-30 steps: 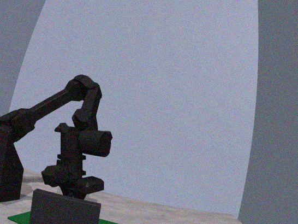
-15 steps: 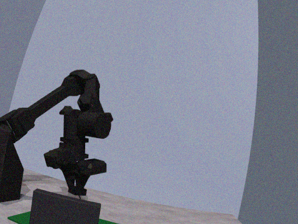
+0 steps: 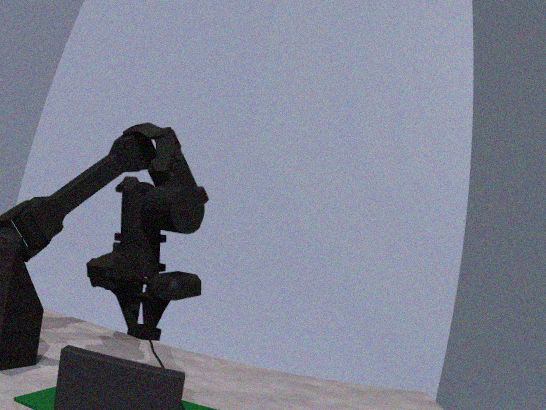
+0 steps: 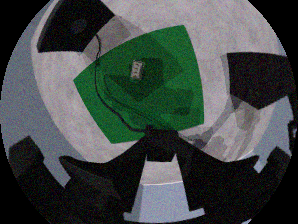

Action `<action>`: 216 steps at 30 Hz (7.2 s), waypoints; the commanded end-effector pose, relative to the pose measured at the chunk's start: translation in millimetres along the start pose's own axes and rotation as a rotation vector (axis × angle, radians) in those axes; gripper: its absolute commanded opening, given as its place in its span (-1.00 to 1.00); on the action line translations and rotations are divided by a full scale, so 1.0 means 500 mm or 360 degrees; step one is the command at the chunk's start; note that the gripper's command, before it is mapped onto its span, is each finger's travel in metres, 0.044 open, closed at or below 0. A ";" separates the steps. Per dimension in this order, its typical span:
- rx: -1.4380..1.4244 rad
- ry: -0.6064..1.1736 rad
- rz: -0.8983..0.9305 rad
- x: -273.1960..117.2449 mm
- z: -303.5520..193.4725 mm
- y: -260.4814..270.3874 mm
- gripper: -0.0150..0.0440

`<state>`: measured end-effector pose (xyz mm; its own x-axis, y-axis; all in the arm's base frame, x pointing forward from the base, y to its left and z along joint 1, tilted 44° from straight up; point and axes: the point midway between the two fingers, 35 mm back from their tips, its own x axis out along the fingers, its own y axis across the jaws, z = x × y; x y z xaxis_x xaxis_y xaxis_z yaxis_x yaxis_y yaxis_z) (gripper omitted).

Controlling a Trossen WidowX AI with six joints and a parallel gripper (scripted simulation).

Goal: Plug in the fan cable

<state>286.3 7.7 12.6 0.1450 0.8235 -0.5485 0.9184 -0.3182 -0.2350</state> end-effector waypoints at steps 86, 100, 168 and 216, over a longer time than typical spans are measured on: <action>-0.2471 -0.0782 -0.0403 0.087 0.016 0.101 -0.49; -0.2494 -0.0971 -0.0385 0.107 0.034 0.108 -0.49; -0.2508 -0.1760 0.0143 0.150 0.044 0.117 -0.49; -0.2373 -0.2029 0.0859 0.118 -0.005 0.071 -0.49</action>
<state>331.9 47.8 -28.0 0.7635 -0.1333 -0.6319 0.4982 0.7441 0.4450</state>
